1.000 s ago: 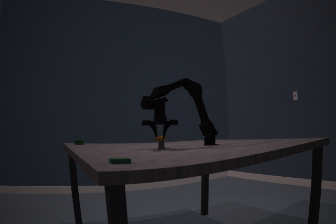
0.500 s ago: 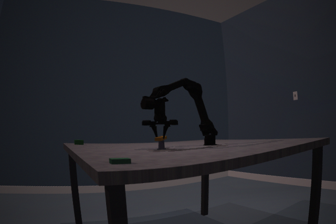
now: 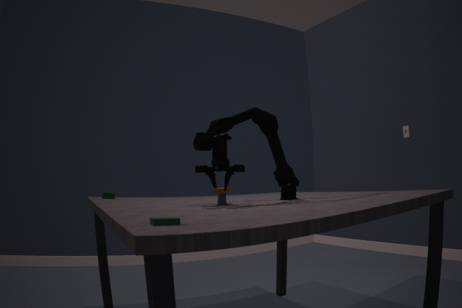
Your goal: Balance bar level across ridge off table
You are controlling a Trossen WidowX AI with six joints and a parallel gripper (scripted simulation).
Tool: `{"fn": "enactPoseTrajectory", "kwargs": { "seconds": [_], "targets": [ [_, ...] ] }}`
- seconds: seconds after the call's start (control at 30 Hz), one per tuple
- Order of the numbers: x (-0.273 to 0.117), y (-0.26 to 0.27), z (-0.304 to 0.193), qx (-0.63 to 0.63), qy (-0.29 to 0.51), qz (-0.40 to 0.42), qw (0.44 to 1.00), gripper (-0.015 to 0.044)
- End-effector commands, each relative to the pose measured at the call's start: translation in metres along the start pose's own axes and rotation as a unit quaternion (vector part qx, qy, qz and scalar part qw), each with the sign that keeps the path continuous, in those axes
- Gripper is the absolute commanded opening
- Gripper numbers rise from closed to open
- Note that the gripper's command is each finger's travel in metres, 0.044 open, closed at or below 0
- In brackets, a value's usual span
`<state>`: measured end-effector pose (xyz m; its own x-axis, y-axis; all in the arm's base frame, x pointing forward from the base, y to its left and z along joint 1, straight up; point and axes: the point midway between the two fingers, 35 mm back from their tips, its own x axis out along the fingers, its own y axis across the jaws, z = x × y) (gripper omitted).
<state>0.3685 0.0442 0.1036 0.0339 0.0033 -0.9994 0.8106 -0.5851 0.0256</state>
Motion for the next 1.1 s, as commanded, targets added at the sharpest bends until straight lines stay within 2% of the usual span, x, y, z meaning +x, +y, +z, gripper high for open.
{"fn": "enactPoseTrajectory", "kwargs": {
  "seconds": [0.0,1.07],
  "targets": [
    [0.0001,0.0,0.0,0.0,0.0,0.0,1.0,0.0169],
    [0.0001,0.0,0.0,0.0,0.0,0.0,1.0,0.0185]
  ]
}}
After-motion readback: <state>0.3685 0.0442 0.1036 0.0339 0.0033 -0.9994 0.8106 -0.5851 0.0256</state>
